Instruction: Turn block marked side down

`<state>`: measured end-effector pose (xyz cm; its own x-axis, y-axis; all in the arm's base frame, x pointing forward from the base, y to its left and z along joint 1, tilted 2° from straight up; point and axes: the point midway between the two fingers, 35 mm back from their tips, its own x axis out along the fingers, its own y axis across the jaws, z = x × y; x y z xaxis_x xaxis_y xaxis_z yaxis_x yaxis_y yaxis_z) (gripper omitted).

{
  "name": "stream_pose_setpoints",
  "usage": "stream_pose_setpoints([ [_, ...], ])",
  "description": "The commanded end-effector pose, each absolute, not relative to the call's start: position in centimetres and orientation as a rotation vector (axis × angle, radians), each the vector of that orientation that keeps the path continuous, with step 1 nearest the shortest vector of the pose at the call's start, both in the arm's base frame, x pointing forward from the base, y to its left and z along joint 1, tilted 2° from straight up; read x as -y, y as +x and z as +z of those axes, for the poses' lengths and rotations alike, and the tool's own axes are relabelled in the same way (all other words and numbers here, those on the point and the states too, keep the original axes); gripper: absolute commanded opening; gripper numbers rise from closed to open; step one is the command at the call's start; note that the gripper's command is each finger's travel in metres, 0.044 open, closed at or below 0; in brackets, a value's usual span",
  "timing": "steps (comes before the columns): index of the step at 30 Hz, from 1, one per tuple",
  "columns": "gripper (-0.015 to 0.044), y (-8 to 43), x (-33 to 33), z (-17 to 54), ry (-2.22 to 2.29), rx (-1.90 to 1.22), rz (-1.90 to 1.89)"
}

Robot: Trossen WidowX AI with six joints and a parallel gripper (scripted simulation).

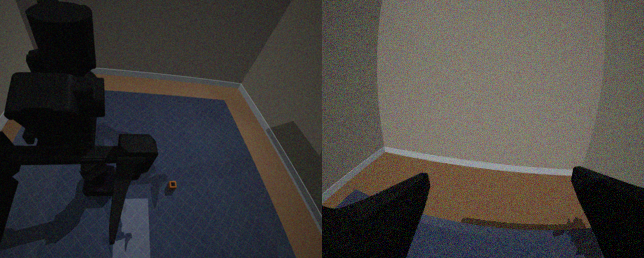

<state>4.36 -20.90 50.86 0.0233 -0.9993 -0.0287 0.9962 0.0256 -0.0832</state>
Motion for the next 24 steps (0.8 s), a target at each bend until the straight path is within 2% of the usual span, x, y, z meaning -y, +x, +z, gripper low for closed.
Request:
stream_pose_setpoints([
  [1,0.044,9.9,23.4,47.0,-0.011,-0.251,-1.379],
  [12,0.044,23.2,23.6,35.0,0.04,-0.659,-0.943],
  [18,0.044,29.1,20.2,27.2,0.049,-0.899,-0.689],
  [24,0.044,32.8,14.5,19.1,0.048,-1.152,-0.428],
])
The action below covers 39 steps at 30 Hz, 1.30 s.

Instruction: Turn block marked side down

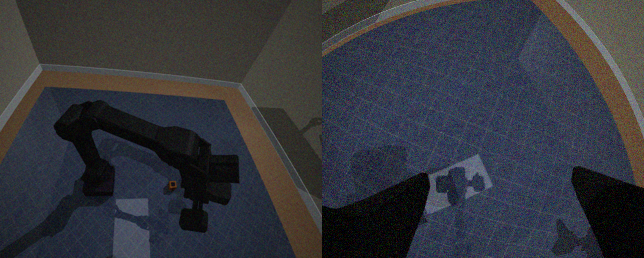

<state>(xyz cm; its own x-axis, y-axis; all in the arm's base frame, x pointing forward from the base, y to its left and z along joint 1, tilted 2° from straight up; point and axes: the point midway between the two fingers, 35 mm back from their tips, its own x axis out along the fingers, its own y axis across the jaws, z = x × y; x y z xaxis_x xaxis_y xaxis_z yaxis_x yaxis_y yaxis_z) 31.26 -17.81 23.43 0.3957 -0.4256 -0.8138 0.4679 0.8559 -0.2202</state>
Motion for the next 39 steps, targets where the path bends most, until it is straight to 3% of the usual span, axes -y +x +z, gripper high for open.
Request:
stream_pose_setpoints([
  [1,0.044,33.1,13.4,17.8,0.047,-1.195,-0.386],
  [9,0.044,33.0,4.7,8.8,0.028,-1.512,-0.095],
  [39,0.044,33.2,4.1,2.0,0.027,-1.519,-0.088],
])
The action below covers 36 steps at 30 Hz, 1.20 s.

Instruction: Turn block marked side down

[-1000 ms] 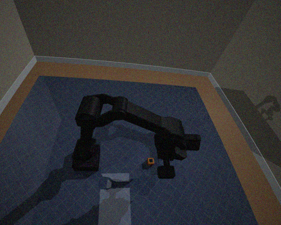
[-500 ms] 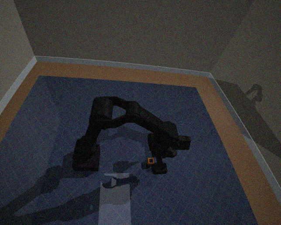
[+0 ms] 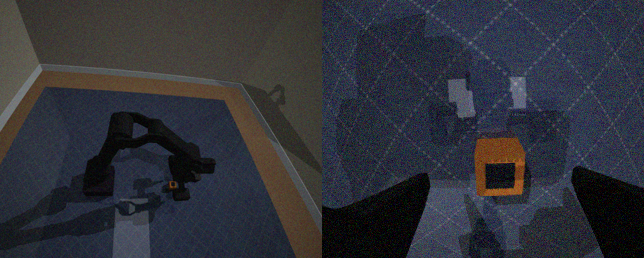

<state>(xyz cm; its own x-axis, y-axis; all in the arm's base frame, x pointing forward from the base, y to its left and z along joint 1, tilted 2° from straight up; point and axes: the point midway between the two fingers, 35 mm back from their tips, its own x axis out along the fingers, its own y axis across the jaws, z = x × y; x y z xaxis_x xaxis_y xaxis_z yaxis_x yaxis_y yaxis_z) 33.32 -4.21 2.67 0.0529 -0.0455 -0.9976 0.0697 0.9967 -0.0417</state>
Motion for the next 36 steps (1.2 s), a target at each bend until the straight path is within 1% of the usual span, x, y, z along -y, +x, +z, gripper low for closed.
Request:
stream_pose_setpoints([
  [1,0.044,33.2,4.2,1.9,0.027,-1.519,-0.088],
  [12,0.044,33.2,4.2,0.3,0.027,-1.519,-0.088],
  [24,0.0125,33.2,4.2,0.3,0.027,-1.519,-0.088],
  [36,0.0045,33.2,4.2,0.3,0.027,-1.519,-0.088],
])
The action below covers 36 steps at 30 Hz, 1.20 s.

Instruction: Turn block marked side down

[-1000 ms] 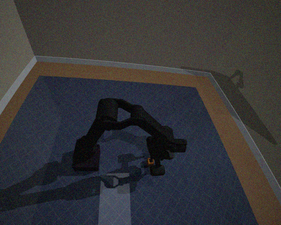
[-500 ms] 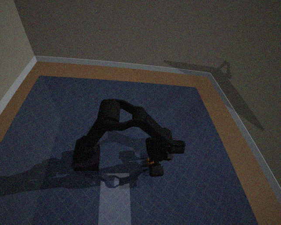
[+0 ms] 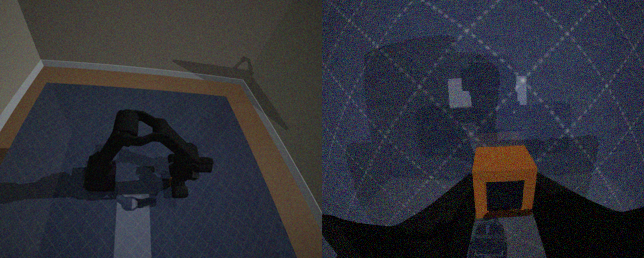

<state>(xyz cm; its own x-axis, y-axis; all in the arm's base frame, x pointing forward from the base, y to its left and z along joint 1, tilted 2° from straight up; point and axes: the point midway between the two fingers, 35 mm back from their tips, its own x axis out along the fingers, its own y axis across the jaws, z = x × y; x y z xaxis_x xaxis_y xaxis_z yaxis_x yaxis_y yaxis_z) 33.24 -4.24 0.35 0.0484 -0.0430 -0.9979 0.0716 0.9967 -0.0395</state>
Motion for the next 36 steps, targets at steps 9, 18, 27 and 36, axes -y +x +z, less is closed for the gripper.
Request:
stream_pose_setpoints([
  [9,0.0,33.1,4.1,3.2,0.027,-1.519,-0.088],
  [18,0.0,33.2,4.1,3.0,0.026,-1.463,-0.088],
  [27,0.0,33.3,4.1,2.4,0.021,-1.317,-0.088],
  [36,0.0,33.2,4.1,2.2,0.014,-1.171,-0.087],
])
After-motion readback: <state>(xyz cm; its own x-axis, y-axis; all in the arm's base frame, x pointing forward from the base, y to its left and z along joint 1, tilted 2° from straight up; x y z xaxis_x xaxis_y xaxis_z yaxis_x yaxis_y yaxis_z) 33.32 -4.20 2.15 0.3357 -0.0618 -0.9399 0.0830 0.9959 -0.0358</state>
